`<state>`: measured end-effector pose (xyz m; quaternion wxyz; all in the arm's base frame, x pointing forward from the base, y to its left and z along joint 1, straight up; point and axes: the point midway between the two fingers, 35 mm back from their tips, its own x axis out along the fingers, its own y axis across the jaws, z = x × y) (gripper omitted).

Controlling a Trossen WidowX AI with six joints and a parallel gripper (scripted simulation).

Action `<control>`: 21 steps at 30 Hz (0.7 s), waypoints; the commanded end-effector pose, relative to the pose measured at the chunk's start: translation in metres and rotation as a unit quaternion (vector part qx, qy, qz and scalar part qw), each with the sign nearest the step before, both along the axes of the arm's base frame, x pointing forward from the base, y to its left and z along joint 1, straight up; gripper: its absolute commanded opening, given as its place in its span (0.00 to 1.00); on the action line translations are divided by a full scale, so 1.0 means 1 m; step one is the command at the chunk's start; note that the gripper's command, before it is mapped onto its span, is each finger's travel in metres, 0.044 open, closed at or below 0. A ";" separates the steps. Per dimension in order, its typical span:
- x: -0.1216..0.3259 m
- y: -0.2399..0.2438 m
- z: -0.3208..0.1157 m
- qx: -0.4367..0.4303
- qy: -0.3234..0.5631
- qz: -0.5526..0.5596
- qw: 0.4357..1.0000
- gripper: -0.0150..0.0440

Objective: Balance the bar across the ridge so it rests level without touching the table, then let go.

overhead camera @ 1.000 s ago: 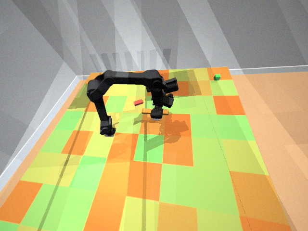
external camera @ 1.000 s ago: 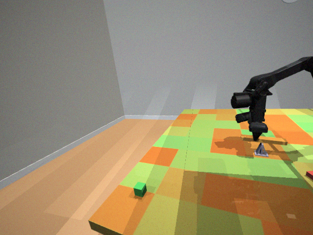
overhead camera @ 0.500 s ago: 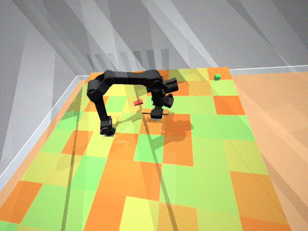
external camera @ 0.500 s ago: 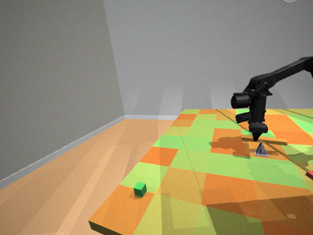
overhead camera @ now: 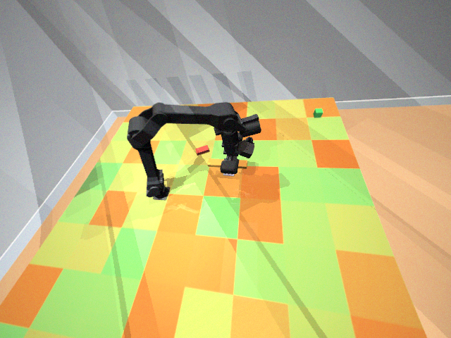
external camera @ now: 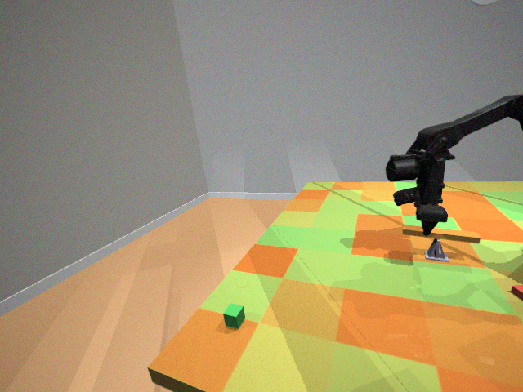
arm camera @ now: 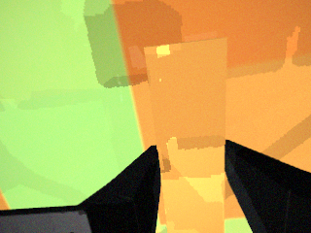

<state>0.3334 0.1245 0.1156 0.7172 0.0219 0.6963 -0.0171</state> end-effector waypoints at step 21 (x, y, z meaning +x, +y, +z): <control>0.000 0.001 -0.003 0.002 0.001 0.000 1.000 0.25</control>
